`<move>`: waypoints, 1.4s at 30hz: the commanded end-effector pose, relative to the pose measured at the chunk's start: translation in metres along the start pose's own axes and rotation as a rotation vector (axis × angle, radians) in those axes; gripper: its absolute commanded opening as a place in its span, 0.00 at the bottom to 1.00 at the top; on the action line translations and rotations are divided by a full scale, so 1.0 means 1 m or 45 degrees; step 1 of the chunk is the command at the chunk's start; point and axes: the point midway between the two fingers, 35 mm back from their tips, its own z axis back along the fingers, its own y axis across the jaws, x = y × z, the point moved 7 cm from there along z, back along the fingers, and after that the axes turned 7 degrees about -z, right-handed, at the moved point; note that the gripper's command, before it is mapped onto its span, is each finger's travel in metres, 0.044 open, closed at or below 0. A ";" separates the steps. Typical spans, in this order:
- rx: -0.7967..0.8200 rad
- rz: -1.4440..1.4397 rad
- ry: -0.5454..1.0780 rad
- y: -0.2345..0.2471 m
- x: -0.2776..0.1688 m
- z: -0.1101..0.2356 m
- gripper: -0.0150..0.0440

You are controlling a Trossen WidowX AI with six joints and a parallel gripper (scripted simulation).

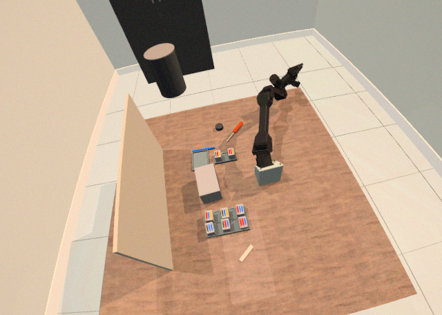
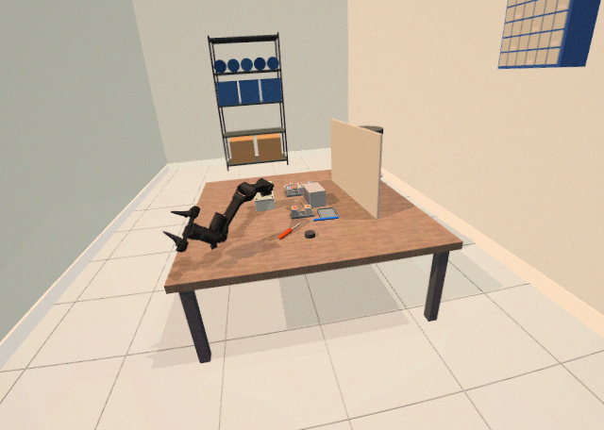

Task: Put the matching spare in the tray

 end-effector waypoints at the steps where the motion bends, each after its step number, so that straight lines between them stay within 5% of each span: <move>1: 0.000 0.000 0.000 0.000 0.000 0.000 0.98; 12: -0.128 0.071 -0.019 -0.017 -0.011 0.024 1.00; 27: -0.754 0.291 0.094 -0.052 -0.108 0.166 1.00; 42: -1.344 0.406 0.430 -0.013 -0.208 0.309 1.00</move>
